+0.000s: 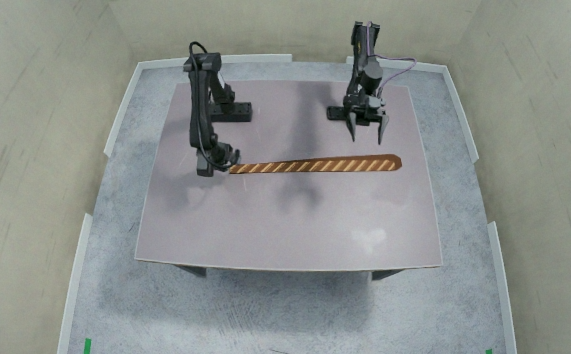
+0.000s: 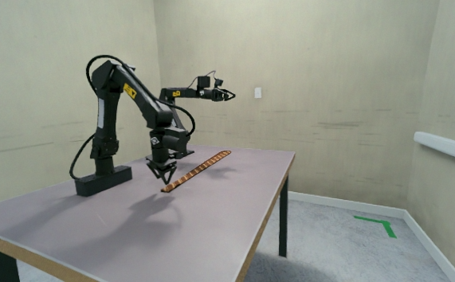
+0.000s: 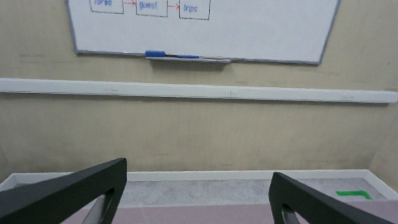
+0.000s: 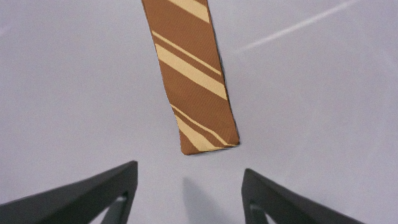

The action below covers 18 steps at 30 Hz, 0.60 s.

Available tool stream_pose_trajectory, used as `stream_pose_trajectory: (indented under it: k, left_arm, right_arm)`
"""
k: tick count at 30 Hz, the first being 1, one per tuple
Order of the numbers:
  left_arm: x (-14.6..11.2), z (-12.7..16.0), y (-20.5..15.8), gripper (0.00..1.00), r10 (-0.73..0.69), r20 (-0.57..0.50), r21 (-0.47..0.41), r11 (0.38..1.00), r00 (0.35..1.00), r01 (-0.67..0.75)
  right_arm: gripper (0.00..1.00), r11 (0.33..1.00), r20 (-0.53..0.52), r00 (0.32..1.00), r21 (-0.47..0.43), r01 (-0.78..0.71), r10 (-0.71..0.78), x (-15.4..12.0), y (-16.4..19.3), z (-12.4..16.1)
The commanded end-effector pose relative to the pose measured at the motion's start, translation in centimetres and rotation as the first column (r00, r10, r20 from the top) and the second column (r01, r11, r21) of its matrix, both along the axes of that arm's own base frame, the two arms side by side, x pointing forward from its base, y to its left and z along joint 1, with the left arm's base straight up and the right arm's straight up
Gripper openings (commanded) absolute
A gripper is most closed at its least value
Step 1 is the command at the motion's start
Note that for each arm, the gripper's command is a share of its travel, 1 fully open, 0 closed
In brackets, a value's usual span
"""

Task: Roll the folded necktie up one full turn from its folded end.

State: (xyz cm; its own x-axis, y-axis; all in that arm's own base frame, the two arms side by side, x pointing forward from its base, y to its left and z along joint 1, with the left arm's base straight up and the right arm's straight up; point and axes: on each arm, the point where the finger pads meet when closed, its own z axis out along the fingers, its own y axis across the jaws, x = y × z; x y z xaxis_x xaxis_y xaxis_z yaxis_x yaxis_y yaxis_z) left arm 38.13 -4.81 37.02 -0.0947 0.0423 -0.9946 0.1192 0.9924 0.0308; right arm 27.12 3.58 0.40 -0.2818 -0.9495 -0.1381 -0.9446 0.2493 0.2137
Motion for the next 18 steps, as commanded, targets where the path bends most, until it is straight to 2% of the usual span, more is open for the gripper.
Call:
stream_pose_trajectory:
  k: [1,12,14,18]
  left_arm:
    - [-1.5,-1.6,-1.5,0.75,-0.027,-0.051,0.031,0.999,0.998,0.028]
    - [-3.5,-7.9,-9.2,0.61,-0.187,-0.207,0.091,0.974,0.96,0.209]
    - [-3.5,-7.9,-9.2,0.61,-0.187,-0.207,0.091,0.974,0.96,0.209]
    - [-4.3,-10.5,-12.4,0.56,-0.246,-0.271,0.106,0.953,0.931,0.283]
  right_arm:
    - [0.55,0.993,-0.06,0.994,0.065,0.097,-0.093,0.1,0.4,0.8]
    - [0.52,0.921,-0.234,0.919,0.154,0.358,-0.318,0.3,-0.3,1.1]
    - [0.52,0.921,-0.234,0.919,0.154,0.358,-0.318,0.3,-0.3,1.1]
    - [0.51,0.875,-0.301,0.871,0.174,0.451,-0.389,0.4,-0.5,1.2]
